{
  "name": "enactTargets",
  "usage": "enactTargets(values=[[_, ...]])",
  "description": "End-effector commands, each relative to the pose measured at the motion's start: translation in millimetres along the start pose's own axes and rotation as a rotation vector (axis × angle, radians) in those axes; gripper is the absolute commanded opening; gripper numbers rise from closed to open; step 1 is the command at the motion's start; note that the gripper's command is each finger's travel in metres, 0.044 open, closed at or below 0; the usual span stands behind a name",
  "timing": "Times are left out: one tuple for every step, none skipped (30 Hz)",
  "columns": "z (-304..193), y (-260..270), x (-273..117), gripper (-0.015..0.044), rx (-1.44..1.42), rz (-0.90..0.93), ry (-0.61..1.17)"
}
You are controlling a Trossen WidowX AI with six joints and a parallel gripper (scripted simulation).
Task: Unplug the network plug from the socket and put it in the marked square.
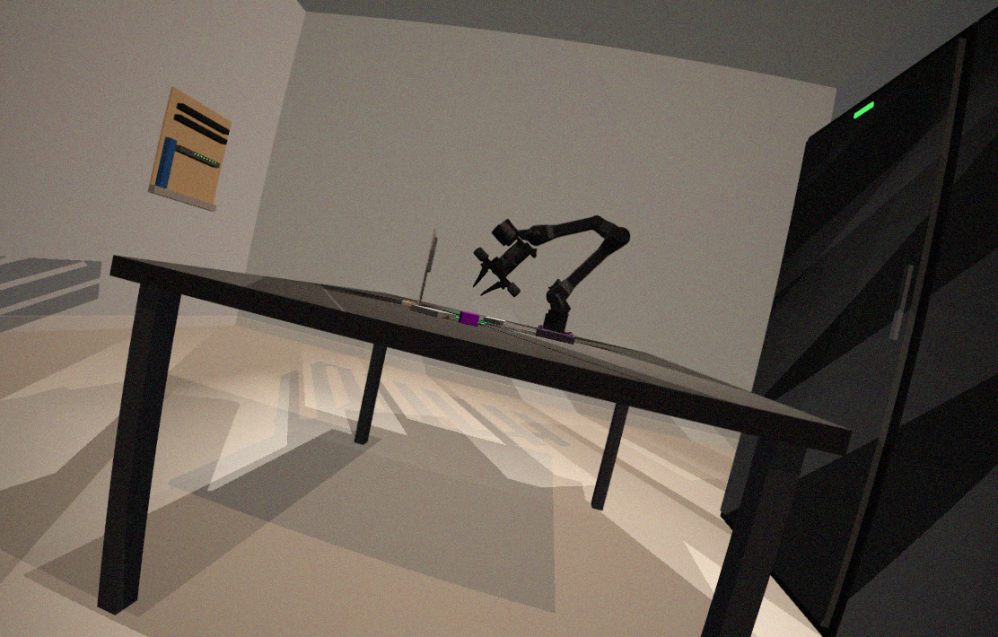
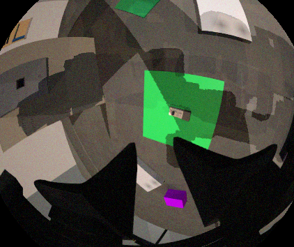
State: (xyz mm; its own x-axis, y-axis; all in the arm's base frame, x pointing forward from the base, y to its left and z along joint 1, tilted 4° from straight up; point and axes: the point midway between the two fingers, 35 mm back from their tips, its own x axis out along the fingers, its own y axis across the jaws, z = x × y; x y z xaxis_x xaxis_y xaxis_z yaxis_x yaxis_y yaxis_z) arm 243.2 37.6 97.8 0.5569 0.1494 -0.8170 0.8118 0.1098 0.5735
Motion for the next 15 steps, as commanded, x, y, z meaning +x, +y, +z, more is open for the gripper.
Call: enactTargets(values=[[-1,6,-8,0.0156,-0.005,0.009,0.003],[-1,6,-9,0.0156,-0.005,0.009,0.003],[-1,7,-11,0.0156,-0.005,0.009,0.003],[-1,7,-12,0.0156,-0.005,0.009,0.003],[-1,8,-13,0.0156,-0.005,0.009,0.003],[-1,9,-15,0.0156,-0.005,0.009,0.003],[-1,9,-16,0.0156,-0.005,0.009,0.003],[-1,10,-18,0.0156,-0.005,0.009,0.003],[-1,10,-19,0.0156,-0.005,0.009,0.003],[-1,11,-20,0.0156,-0.005,0.009,0.003],[-1,12,-22,0.0156,-0.005,0.009,0.003],[-1,12,-23,0.0156,-0.005,0.009,0.003],[-1,13,-25,0.0156,-0.005,0.009,0.003],[-1,13,-26,0.0156,-0.005,0.009,0.003],[-1,14,-27,0.0156,-0.005,0.009,0.003]])
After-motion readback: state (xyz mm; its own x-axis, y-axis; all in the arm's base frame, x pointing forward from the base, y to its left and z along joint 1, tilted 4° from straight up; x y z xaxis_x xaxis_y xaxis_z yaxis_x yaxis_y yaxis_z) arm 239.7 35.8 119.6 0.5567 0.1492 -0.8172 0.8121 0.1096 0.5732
